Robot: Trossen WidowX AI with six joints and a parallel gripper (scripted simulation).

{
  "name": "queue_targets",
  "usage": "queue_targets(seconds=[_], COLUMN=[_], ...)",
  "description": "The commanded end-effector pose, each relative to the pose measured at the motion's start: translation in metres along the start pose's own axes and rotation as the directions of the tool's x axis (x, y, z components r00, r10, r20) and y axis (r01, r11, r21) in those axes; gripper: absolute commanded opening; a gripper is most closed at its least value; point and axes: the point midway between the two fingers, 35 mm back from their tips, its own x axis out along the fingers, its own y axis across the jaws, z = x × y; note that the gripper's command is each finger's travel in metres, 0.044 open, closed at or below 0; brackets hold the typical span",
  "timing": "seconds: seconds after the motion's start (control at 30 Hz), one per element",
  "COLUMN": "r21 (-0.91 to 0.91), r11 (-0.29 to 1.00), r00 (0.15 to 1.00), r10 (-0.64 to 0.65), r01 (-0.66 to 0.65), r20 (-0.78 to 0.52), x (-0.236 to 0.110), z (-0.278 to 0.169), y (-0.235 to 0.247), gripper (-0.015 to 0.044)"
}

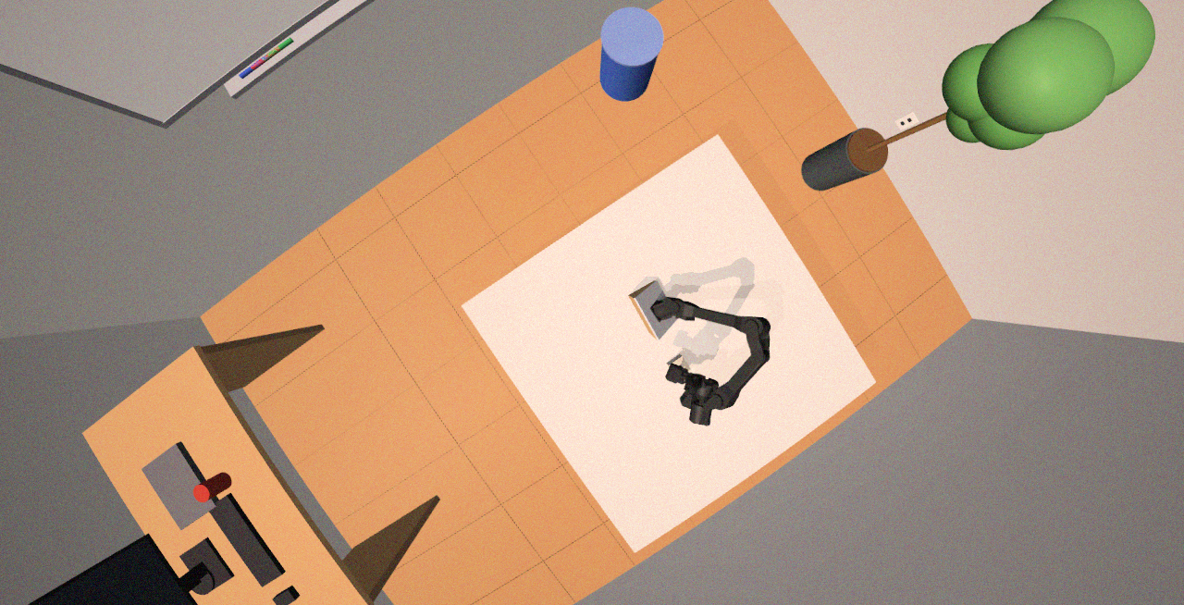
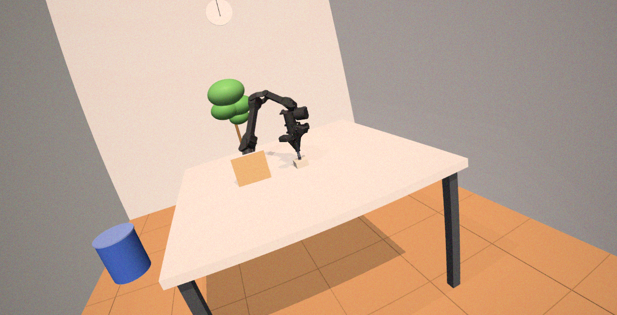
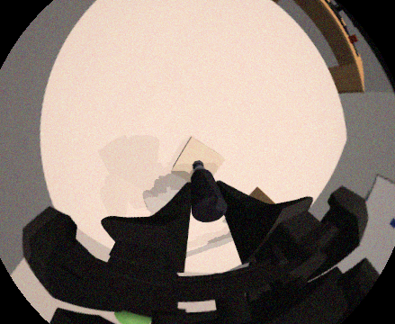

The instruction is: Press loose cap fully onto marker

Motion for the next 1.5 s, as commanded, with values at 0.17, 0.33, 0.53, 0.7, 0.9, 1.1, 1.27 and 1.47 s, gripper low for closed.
queue_targets(seconds=[0.17,0.33,0.53,0.7,0.9,1.1,1.27,1.47], r21=[0.006,0.006,0.006,0.0,0.0,0.0,0.0,0.001], r11=[1.0,1.0,1.0,1.0,1.0,1.0,1.0,1.0], r00=[1.0,1.0,1.0,1.0,1.0,1.0,1.0,1.0], r10=[0.006,0.007,0.007,0.002,0.002,0.002,0.002,0.0], r01=[-0.006,-0.007,-0.007,-0.002,-0.002,-0.002,-0.002,0.0], r20=[-0.003,-0.004,-0.004,-0.003,-0.003,-0.003,-0.003,0.0], x=[0.015,0.023,0.025,0.024,0.024,0.024,0.024,-0.041], z=[-0.001,-0.002,-0.002,-0.002,-0.002,-0.002,-0.002,0.0], y=[0.0,0.0,0.0,0.0,0.0,0.0,0.0,-0.001], gripper=[0.0,0.0,0.0,0.0026,0.0184,0.0341,0.044,0.044])
